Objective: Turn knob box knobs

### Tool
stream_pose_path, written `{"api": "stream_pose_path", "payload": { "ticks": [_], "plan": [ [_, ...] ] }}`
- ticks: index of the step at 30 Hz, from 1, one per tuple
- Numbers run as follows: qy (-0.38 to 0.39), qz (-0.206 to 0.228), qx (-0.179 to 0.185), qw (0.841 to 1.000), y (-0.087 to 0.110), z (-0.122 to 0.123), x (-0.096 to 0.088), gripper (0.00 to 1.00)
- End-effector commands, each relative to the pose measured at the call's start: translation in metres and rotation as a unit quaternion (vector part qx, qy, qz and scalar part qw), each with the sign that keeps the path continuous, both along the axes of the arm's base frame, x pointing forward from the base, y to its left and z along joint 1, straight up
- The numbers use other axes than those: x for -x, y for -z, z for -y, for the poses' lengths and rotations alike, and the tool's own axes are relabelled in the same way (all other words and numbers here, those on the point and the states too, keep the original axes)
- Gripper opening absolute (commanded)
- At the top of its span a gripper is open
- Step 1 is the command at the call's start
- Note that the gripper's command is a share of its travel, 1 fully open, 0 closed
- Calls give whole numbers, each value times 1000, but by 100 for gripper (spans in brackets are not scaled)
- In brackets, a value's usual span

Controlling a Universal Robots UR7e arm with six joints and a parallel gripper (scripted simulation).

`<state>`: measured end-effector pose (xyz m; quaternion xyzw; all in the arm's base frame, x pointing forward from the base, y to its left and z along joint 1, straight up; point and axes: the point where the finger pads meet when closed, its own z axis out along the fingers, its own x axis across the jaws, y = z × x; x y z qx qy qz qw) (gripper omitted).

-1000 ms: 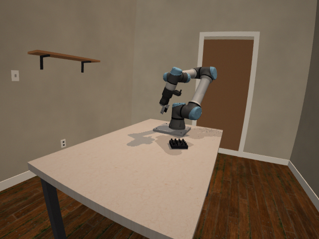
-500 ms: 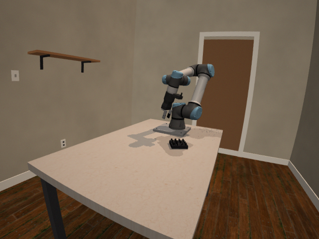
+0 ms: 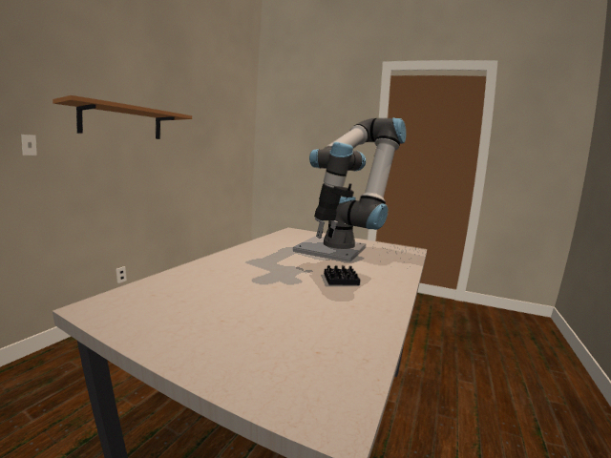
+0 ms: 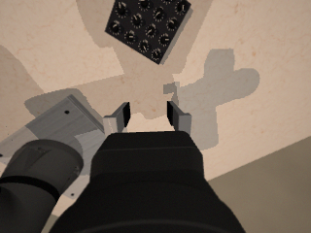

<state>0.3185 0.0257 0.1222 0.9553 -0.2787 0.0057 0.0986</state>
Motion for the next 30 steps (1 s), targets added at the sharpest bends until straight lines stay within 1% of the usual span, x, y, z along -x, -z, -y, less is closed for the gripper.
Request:
{"api": "stream_pose_path", "payload": {
  "ticks": [1, 3, 4, 5, 8, 13, 14, 21, 30],
  "plan": [
    [53, 17, -13, 998, 15, -18, -14, 100],
    [80, 24, -24, 996, 21, -29, -20, 100],
    [80, 24, -24, 996, 21, -29, -20, 100],
    [92, 27, -29, 995, 24, -34, -22, 100],
    [92, 27, -29, 995, 24, -34, -22, 100],
    [150, 37, -51, 987, 38, -56, -31, 100],
    [150, 37, -51, 987, 38, -56, -31, 100],
    [207, 43, -73, 975, 51, -79, -38, 100],
    [237, 44, -84, 967, 58, -91, -41, 100]
  ]
}}
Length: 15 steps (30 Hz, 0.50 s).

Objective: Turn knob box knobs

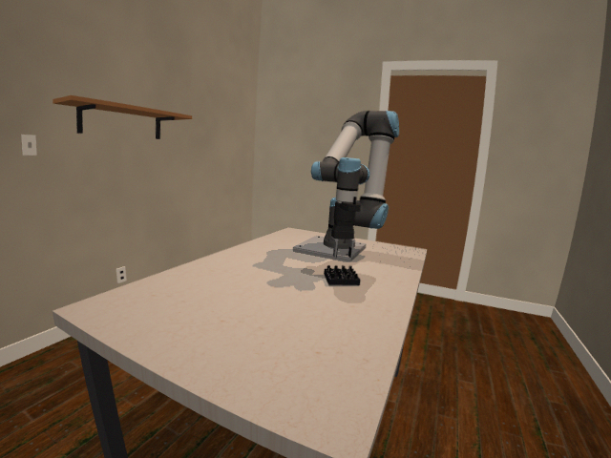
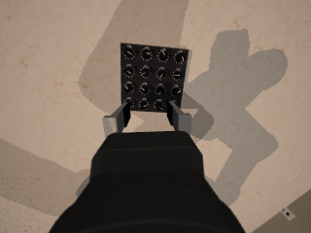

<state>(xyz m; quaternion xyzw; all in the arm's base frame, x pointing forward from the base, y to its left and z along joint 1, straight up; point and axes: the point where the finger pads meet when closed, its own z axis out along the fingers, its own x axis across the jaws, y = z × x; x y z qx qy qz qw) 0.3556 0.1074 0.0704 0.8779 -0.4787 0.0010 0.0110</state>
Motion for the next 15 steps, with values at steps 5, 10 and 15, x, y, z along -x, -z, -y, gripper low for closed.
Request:
{"api": "stream_pose_path", "payload": {
  "ticks": [5, 10, 15],
  "plan": [
    [33, 3, -10, 999, 8, -12, -4, 100],
    [34, 4, -10, 999, 8, -13, -5, 100],
    [35, 4, -10, 999, 8, -12, -5, 100]
  ]
}}
